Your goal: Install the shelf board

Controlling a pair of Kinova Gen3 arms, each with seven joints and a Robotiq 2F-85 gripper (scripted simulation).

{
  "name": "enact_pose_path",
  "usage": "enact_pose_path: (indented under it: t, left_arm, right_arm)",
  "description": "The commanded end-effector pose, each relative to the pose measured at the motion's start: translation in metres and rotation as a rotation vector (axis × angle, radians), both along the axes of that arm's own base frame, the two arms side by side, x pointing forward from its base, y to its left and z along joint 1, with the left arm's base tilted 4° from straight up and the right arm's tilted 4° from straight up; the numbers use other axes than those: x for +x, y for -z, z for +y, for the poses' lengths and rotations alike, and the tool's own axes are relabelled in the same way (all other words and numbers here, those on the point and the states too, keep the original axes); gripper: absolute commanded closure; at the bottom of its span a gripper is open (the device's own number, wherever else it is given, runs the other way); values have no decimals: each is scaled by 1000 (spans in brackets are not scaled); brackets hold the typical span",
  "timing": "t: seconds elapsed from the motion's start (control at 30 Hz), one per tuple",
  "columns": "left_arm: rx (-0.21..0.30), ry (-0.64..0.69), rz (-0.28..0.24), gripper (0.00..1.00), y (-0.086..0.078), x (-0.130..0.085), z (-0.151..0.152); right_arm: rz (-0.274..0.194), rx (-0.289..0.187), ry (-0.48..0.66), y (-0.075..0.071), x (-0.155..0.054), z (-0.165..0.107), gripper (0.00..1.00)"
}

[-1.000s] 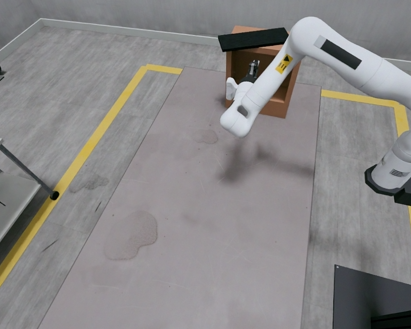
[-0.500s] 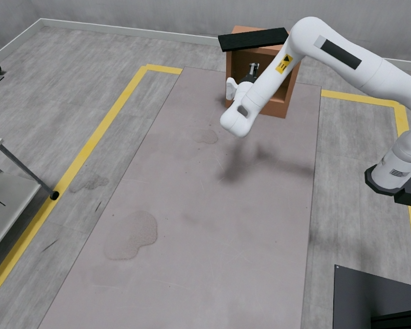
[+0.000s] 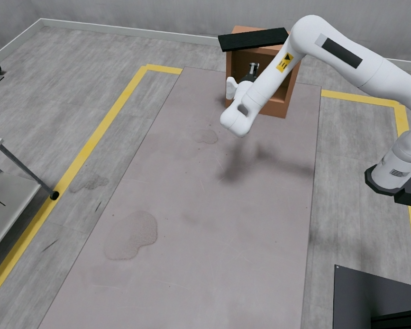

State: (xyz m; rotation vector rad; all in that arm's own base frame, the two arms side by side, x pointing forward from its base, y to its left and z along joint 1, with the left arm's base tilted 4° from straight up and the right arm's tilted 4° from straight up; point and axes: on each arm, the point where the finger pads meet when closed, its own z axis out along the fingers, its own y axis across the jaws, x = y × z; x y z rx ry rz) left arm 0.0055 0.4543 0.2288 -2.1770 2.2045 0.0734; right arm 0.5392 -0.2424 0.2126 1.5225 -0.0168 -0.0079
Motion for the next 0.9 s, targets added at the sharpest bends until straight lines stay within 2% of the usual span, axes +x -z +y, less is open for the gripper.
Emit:
enact_pose_path:
  t: [0.0,0.13,0.3,0.37,0.5,0.7,0.87]
  left_arm:
    - [2,0,0,2,-1,0,0]
    - [2,0,0,2,-1,0,0]
    - [2,0,0,2,-1,0,0]
    - [2,0,0,2,-1,0,0]
    - [2,0,0,2,-1,0,0]
    - [2,0,0,2,-1,0,0]
    - [2,0,0,2,-1,0,0]
  right_arm:
    - [-3,19,1,-2,0,0,903]
    - [-3,76,1,-3,0,0,903]
    - [-5,180,0,-4,0,0,903]
    - [-5,180,0,-4,0,0,903]
    - [-7,273,-3,-7,0,1,903]
    - [-7,273,-3,-48,0,3,903]
    - [-7,273,-3,-73,0,5,903]
